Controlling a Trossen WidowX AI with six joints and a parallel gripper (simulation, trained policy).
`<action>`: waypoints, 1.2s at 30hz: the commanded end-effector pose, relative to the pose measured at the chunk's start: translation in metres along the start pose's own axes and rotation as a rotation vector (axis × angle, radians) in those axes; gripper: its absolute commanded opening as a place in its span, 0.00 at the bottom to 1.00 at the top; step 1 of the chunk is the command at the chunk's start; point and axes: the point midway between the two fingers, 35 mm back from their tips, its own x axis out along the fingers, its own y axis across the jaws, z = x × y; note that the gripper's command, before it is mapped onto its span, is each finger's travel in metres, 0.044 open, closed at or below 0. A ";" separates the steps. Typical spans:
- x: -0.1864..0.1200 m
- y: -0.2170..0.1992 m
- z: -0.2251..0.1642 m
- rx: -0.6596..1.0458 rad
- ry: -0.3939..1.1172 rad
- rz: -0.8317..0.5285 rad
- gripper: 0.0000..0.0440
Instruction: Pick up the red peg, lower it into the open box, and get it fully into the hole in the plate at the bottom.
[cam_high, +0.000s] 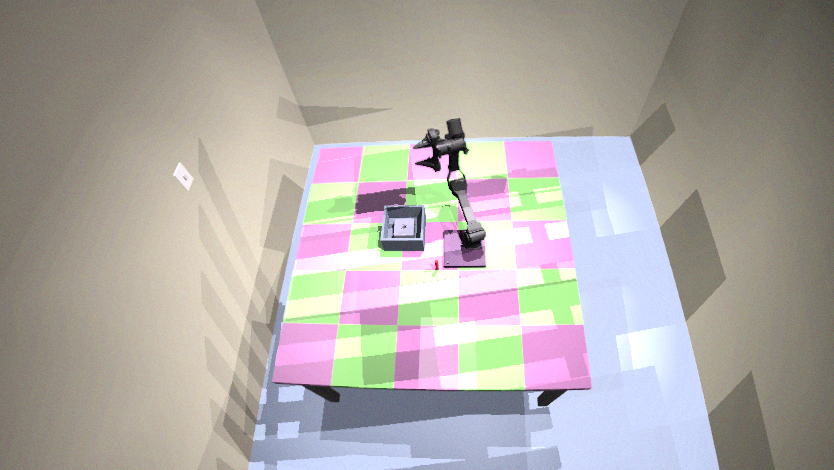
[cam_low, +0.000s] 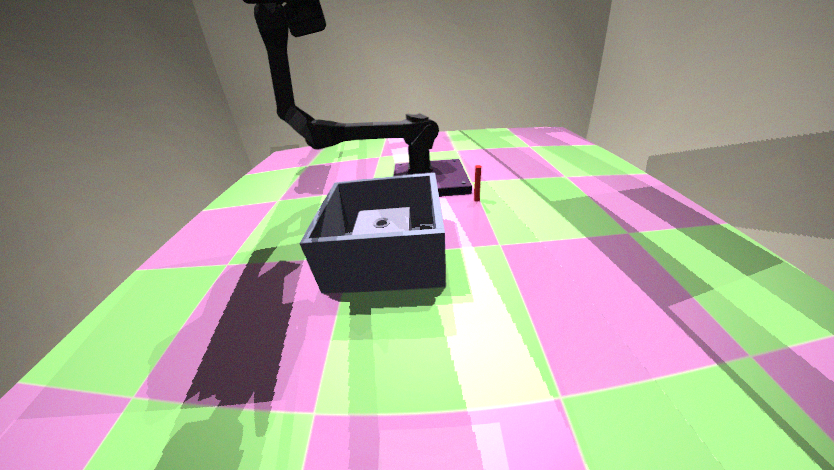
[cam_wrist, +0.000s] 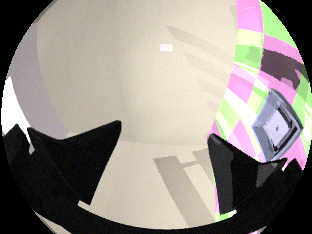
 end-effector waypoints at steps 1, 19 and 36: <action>-0.003 0.002 -0.001 -0.006 0.001 0.009 0.96; -0.035 0.008 -0.157 -0.472 0.113 0.027 1.00; 0.017 -0.108 -0.248 -0.780 0.245 -0.472 1.00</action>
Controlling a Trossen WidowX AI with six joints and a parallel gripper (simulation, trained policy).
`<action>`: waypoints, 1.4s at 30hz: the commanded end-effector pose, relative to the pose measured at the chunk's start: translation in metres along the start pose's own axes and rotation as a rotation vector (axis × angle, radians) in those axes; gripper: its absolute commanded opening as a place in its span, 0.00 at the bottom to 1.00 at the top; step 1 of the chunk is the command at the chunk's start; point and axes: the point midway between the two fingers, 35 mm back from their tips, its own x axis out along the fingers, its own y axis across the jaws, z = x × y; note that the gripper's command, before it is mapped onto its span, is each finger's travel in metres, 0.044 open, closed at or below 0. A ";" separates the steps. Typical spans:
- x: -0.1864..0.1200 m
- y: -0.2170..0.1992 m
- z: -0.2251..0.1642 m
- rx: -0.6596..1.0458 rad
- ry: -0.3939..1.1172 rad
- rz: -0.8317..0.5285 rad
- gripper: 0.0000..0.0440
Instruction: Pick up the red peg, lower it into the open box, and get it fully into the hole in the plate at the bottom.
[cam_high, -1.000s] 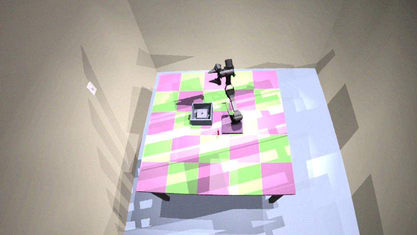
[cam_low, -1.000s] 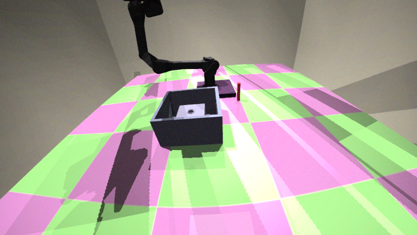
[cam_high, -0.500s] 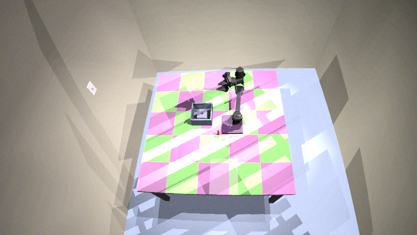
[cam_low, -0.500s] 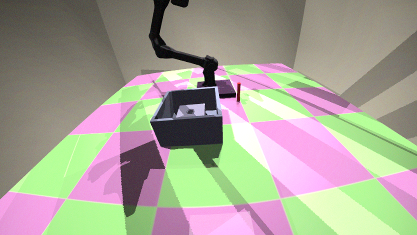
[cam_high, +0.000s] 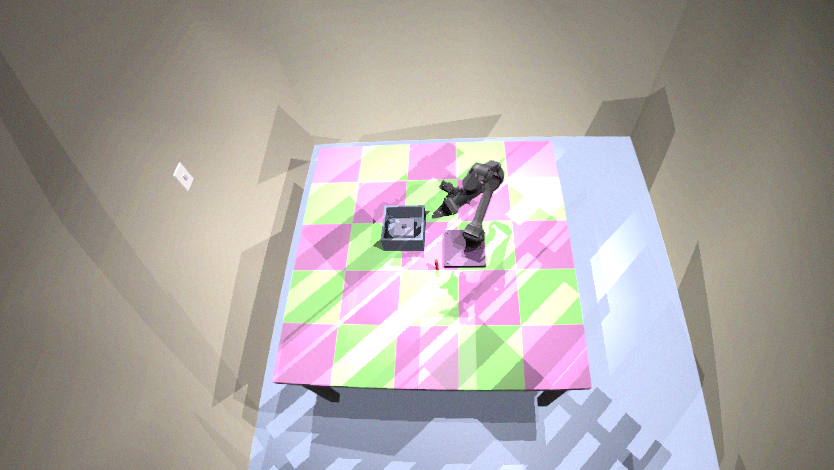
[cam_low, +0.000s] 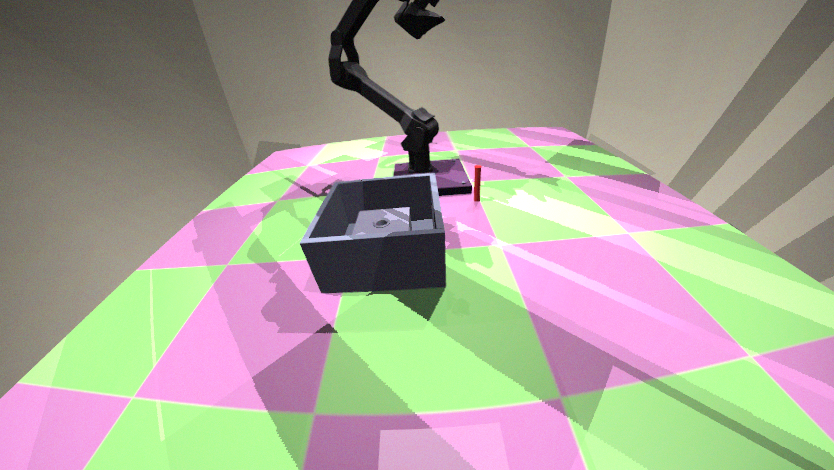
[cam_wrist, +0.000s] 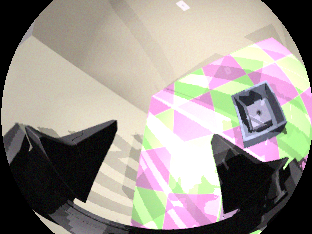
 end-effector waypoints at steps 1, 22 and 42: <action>0.030 -0.017 -0.029 -0.040 0.090 -0.155 1.00; 0.099 -0.116 -0.121 0.015 0.476 -0.783 1.00; 0.144 -0.186 -0.179 0.081 0.567 -1.049 1.00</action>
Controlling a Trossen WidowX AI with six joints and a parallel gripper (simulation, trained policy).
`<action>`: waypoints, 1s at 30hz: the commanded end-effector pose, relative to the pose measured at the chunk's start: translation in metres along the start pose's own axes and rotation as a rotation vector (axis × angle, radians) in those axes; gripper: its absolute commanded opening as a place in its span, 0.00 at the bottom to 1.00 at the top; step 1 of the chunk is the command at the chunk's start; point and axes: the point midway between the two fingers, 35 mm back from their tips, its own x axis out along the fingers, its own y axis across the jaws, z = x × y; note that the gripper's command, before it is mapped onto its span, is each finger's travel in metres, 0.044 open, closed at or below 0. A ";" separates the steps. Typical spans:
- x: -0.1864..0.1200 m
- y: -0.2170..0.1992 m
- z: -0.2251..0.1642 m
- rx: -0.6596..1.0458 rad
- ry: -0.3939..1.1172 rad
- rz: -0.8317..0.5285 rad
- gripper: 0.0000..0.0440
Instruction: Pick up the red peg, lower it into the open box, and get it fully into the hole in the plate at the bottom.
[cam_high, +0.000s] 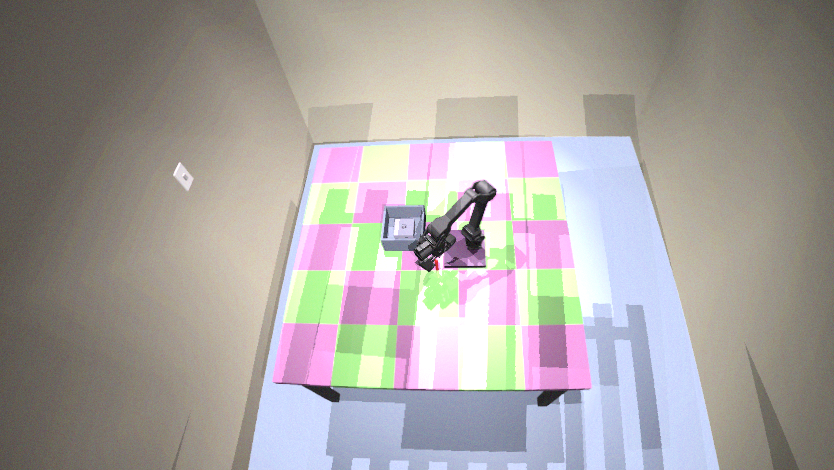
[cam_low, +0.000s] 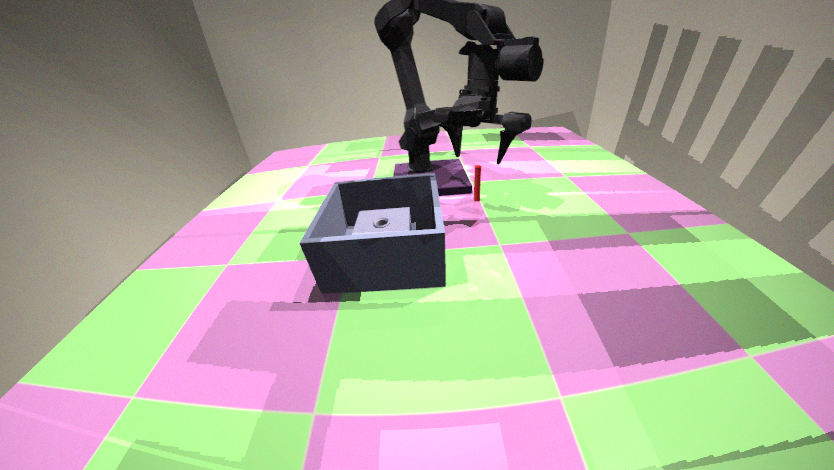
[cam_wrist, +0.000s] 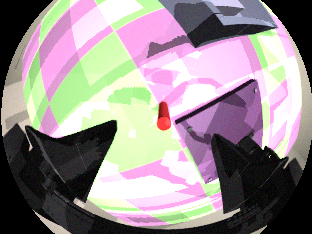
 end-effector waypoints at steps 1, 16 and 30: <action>0.025 0.000 -0.002 0.012 0.009 -0.042 1.00; 0.084 0.000 -0.002 -0.007 -0.029 -0.079 0.79; 0.097 -0.010 -0.001 0.004 -0.012 -0.184 0.00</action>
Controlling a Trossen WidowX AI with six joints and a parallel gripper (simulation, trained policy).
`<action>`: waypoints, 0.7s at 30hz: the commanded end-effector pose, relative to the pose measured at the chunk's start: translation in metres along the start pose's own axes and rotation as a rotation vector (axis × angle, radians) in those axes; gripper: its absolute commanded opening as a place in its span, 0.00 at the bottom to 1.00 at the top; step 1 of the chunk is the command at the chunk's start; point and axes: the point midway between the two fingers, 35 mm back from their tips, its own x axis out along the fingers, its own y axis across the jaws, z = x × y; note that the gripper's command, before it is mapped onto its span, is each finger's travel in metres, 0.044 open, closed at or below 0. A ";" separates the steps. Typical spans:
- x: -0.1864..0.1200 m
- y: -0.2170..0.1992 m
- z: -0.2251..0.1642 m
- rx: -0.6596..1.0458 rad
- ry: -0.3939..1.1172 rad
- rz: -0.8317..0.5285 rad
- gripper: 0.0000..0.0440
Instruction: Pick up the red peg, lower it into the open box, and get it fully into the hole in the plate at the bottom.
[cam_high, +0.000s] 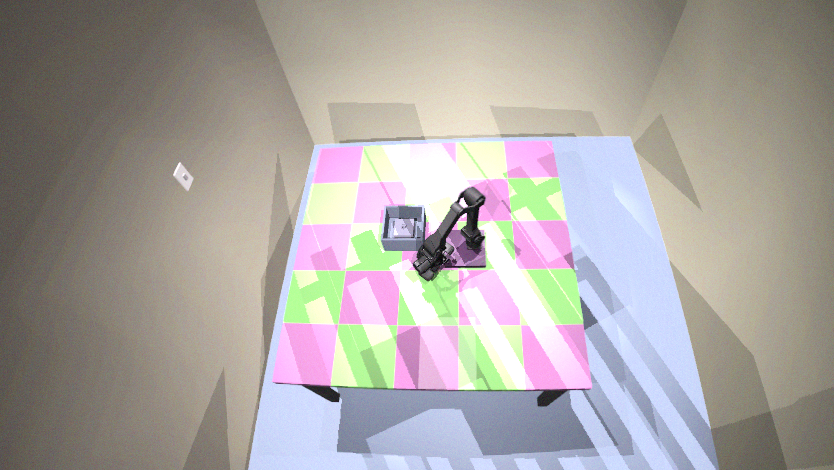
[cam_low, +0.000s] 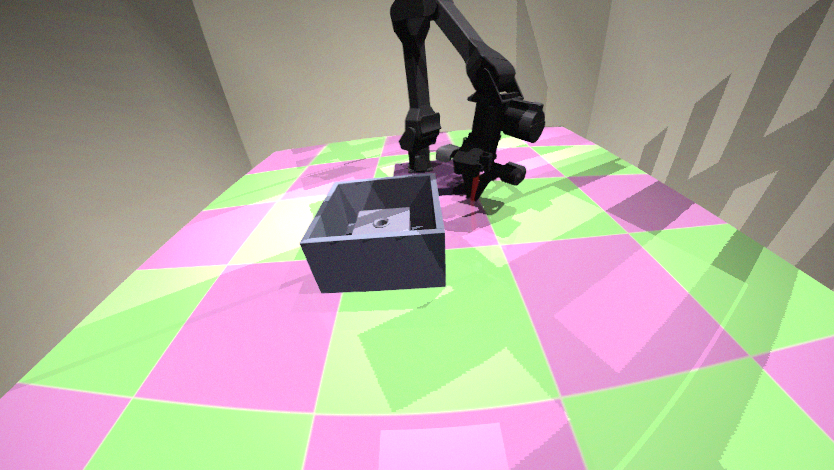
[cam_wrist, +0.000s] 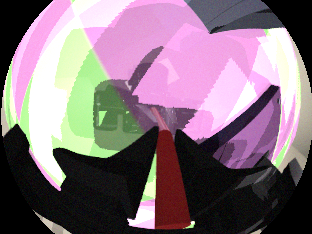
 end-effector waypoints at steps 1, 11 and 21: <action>0.007 -0.007 0.000 -0.003 0.006 -0.070 0.00; -0.032 -0.009 0.032 -0.009 -0.114 -0.054 0.00; -0.085 -0.014 0.065 0.044 -0.208 -0.017 0.00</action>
